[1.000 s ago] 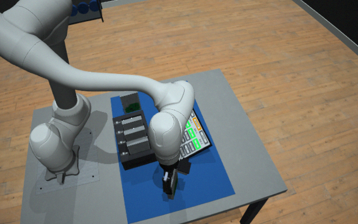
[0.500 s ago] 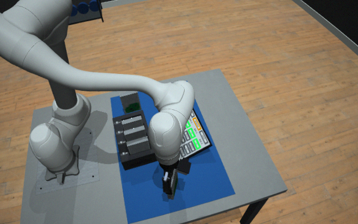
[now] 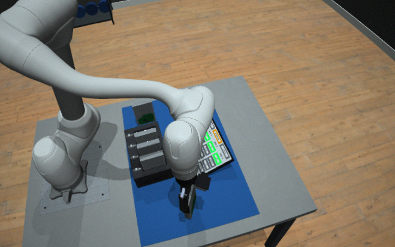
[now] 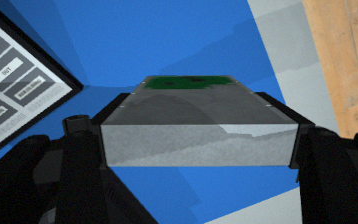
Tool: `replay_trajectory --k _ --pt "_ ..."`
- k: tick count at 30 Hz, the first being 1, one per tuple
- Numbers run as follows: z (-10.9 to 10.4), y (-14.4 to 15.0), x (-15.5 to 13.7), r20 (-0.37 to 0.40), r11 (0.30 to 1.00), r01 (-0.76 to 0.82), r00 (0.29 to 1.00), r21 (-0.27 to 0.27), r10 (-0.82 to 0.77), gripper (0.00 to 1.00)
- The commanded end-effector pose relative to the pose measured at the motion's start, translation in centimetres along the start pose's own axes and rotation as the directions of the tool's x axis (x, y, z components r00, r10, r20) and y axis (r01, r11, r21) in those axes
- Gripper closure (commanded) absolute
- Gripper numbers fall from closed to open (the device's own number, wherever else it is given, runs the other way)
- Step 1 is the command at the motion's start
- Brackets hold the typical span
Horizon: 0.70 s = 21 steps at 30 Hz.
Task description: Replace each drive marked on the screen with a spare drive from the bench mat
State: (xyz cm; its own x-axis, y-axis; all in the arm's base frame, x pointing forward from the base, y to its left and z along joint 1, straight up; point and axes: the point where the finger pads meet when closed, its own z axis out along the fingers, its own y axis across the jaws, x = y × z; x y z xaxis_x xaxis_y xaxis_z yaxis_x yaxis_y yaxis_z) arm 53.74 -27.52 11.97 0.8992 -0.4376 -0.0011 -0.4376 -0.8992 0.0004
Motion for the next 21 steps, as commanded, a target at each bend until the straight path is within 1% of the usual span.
replay_trajectory --k 1,8,15,17,21 --pt "-0.3 0.0 0.0 -0.001 1.000 0.000 1.000 0.000 0.000 0.90" --pt "-1.9 0.0 0.0 -0.001 1.000 0.000 1.000 0.000 0.000 0.90" --pt "-4.1 0.0 0.0 -0.001 1.000 0.000 1.000 0.000 0.000 0.90" --pt "-4.1 0.0 0.0 -0.001 1.000 0.000 1.000 0.000 0.000 0.90" --pt "-5.5 0.0 0.0 -0.001 1.000 0.000 1.000 0.000 0.000 0.90"
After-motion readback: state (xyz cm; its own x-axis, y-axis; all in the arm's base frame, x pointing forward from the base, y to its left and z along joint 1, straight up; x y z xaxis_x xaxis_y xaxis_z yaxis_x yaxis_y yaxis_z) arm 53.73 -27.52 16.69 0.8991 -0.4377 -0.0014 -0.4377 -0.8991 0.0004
